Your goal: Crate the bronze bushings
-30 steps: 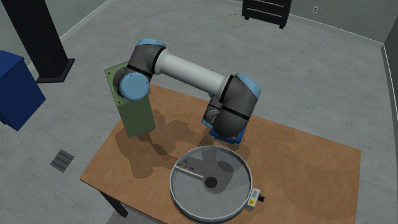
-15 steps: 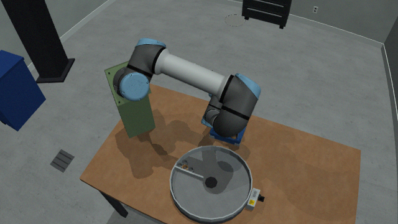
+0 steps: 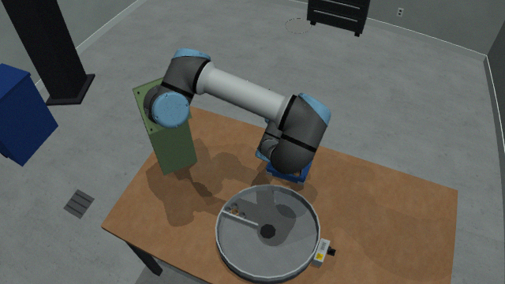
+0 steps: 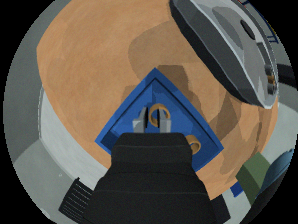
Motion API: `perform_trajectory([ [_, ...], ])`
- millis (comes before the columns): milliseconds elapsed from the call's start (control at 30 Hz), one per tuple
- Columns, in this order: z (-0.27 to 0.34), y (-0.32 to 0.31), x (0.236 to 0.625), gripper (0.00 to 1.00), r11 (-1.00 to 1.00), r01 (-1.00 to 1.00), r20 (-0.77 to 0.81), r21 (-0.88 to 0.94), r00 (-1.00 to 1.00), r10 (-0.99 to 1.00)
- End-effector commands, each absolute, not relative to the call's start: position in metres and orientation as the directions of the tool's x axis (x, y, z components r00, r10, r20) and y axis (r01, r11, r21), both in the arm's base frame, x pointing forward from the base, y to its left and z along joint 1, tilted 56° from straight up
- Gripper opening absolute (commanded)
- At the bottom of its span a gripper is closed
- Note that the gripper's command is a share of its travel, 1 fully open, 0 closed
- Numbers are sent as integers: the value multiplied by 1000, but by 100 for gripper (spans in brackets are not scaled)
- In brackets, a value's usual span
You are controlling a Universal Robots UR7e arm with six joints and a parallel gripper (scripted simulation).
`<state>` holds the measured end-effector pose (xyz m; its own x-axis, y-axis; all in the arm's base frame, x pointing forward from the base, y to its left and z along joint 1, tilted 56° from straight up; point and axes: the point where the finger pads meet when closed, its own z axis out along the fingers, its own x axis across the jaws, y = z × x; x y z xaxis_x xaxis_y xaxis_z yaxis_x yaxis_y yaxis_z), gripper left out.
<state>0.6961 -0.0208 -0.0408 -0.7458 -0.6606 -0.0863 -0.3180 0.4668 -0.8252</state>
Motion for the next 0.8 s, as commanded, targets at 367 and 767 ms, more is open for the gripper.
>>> perform_trajectory([
  [367,-37,-17,693,42,467,-318,-87,-825,-745,-661],
  [767,-34,-13,690,42,467,-318,-87,-825,-745,-661],
])
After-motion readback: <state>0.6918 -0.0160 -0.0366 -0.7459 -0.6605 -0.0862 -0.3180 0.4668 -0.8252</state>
